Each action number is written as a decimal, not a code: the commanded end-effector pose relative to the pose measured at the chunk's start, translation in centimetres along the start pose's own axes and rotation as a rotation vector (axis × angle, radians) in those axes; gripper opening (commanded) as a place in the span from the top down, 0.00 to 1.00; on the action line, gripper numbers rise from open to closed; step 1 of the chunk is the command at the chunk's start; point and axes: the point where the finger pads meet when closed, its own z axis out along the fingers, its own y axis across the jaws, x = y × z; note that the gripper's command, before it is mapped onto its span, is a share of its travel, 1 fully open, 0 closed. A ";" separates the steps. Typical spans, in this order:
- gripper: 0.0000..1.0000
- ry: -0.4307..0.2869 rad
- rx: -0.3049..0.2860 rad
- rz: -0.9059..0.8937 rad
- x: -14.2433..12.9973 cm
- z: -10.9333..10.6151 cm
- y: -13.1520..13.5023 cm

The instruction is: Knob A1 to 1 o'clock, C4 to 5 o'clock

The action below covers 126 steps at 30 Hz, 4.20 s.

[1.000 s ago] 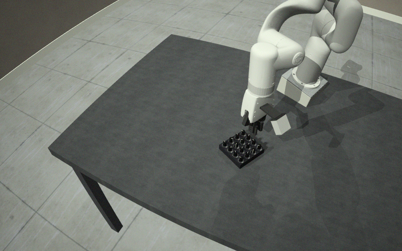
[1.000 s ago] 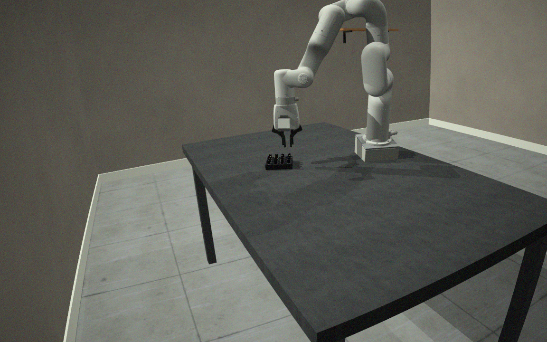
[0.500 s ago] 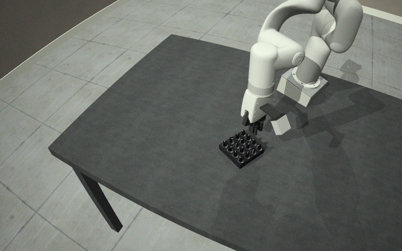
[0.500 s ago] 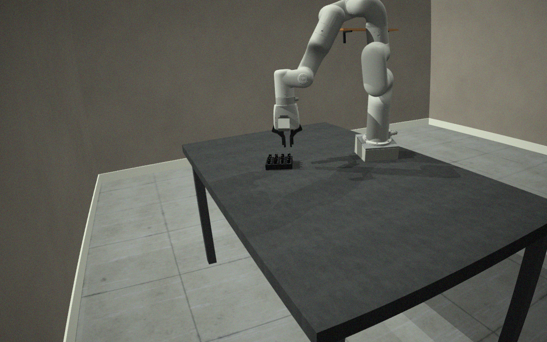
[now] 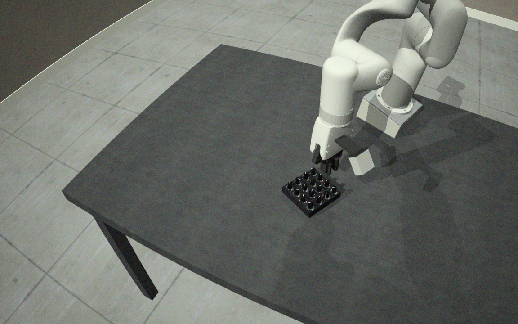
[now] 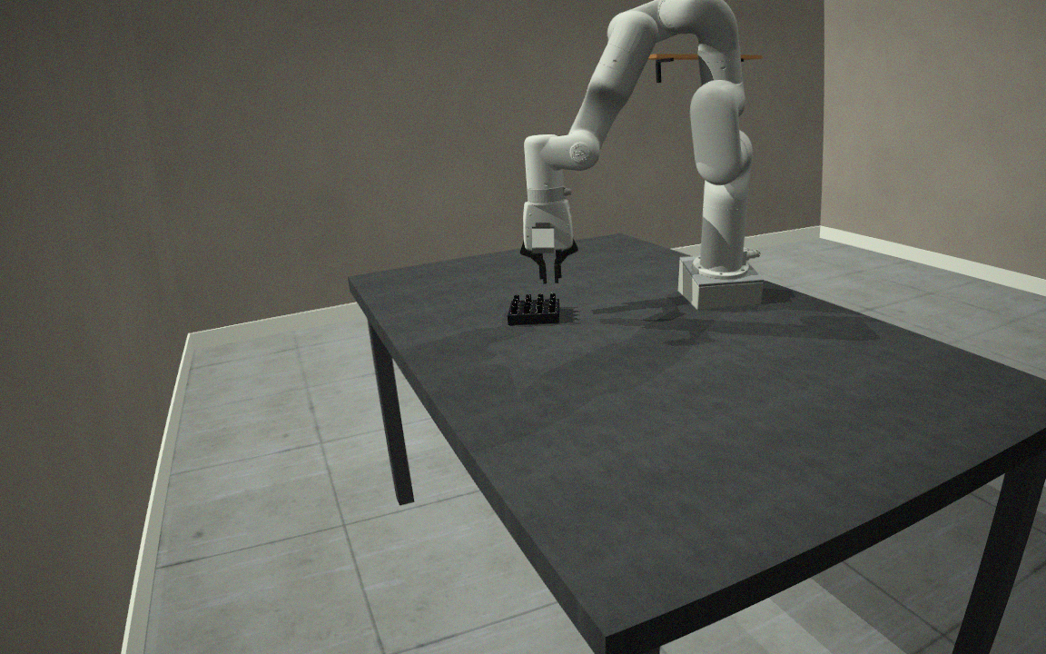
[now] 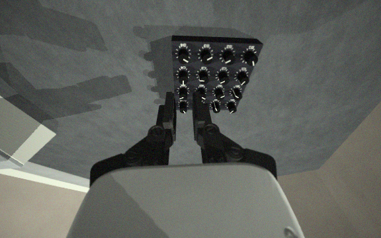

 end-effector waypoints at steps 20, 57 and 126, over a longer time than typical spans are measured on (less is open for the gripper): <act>0.81 0.000 -0.004 0.000 0.0 2.2 0.1; 0.81 0.000 -0.004 0.000 0.0 3.8 0.1; 0.81 0.000 -0.004 0.000 0.0 5.0 0.1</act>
